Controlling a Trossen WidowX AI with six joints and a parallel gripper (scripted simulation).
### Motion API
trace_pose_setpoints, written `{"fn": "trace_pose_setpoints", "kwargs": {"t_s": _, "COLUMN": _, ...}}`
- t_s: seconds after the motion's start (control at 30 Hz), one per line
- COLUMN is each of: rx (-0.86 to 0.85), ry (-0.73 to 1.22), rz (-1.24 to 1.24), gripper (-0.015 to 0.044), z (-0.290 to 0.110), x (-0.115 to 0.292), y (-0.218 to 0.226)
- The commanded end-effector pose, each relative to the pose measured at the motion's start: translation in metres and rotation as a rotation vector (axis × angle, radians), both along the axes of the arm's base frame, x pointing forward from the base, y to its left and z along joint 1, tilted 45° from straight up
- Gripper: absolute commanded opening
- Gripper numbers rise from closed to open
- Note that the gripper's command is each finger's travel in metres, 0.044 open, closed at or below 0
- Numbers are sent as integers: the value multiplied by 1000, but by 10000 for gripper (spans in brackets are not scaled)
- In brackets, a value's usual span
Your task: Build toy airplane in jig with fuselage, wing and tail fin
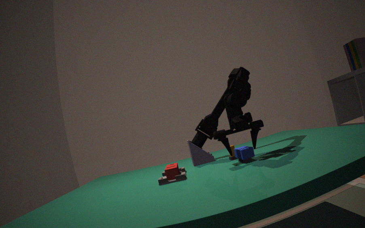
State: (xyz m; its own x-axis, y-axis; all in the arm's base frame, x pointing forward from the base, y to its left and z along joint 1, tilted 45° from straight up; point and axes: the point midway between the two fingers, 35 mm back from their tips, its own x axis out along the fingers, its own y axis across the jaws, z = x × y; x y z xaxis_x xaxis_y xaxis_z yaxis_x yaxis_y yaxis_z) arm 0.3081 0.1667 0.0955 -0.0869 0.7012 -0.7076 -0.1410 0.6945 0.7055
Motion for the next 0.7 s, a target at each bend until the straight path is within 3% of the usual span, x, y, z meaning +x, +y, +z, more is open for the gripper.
{"fn": "trace_pose_setpoints", "kwargs": {"t_s": 0.0, "rx": 5, "ry": 9, "rz": 3, "gripper": 440, "z": -6, "x": -3, "y": 6}}
{"fn": "trace_pose_setpoints", "kwargs": {"t_s": 0.07, "rx": 5, "ry": 9, "rz": 3, "gripper": 440, "z": -7, "x": -3, "y": 7}}
{"fn": "trace_pose_setpoints", "kwargs": {"t_s": 0.37, "rx": 5, "ry": 9, "rz": 3, "gripper": 204, "z": -7, "x": -3, "y": 7}}
{"fn": "trace_pose_setpoints", "kwargs": {"t_s": 0.67, "rx": 5, "ry": 9, "rz": 3, "gripper": 124, "z": -7, "x": -3, "y": 7}}
